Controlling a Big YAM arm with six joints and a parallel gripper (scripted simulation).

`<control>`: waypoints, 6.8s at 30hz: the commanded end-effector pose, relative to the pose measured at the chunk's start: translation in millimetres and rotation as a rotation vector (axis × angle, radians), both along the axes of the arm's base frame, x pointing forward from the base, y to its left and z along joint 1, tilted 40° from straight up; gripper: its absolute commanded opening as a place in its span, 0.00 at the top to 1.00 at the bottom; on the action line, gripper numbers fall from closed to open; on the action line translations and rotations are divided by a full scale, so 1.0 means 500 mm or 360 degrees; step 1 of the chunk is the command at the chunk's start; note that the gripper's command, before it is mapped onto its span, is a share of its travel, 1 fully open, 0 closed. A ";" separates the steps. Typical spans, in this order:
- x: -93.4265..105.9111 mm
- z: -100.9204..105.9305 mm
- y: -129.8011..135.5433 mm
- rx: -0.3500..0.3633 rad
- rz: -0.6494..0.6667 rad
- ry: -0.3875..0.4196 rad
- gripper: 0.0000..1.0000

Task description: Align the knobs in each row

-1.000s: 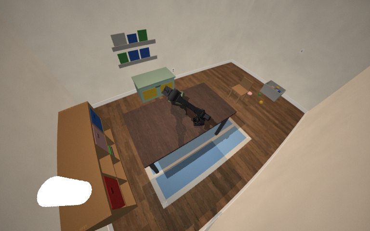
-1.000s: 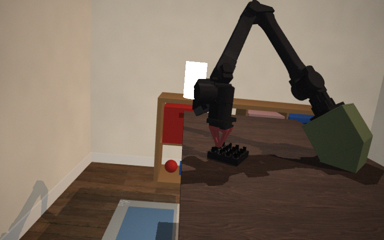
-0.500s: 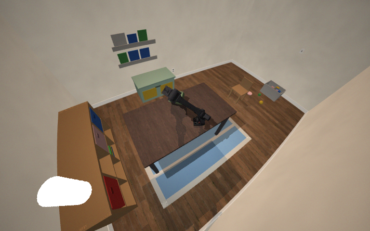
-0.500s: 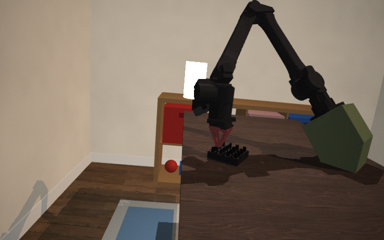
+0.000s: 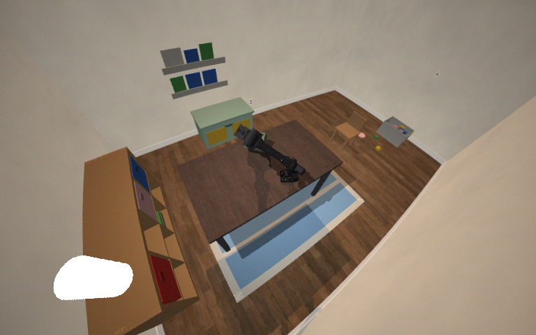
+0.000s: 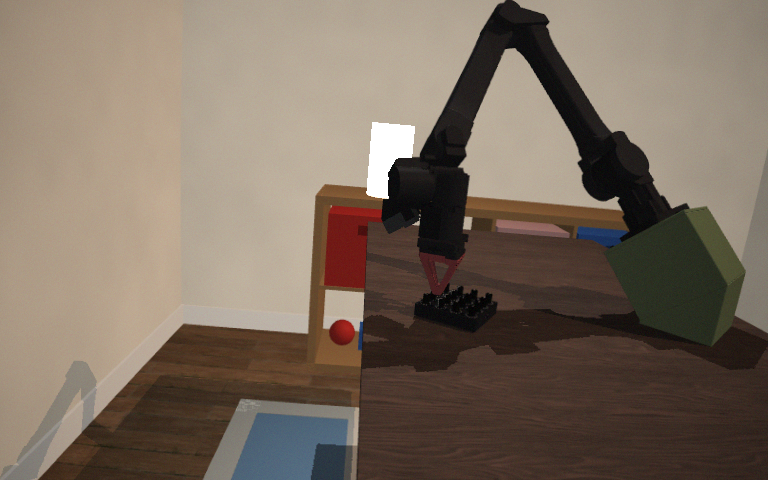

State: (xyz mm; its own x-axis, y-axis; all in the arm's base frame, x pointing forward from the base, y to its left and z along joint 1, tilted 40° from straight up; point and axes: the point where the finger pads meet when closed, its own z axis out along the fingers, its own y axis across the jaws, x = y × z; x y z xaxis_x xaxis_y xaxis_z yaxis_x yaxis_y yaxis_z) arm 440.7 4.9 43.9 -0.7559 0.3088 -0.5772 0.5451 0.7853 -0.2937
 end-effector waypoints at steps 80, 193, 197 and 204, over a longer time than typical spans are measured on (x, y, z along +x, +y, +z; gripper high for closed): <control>0.035 0.015 -0.009 -0.0829 0.1720 0.1186 0.92; 0.002 0.103 0.077 -0.0401 0.0855 0.0527 0.82; 0.002 0.106 0.079 -0.0346 0.0747 0.0448 0.82; 0.001 0.107 0.083 -0.0251 0.0557 0.0318 0.82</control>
State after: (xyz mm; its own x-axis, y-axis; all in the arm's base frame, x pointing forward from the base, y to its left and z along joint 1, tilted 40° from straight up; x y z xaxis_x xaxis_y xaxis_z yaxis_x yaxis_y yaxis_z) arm 424.5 27.0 74.5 -0.9345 -0.1481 -0.3237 0.0596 0.8314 -0.5524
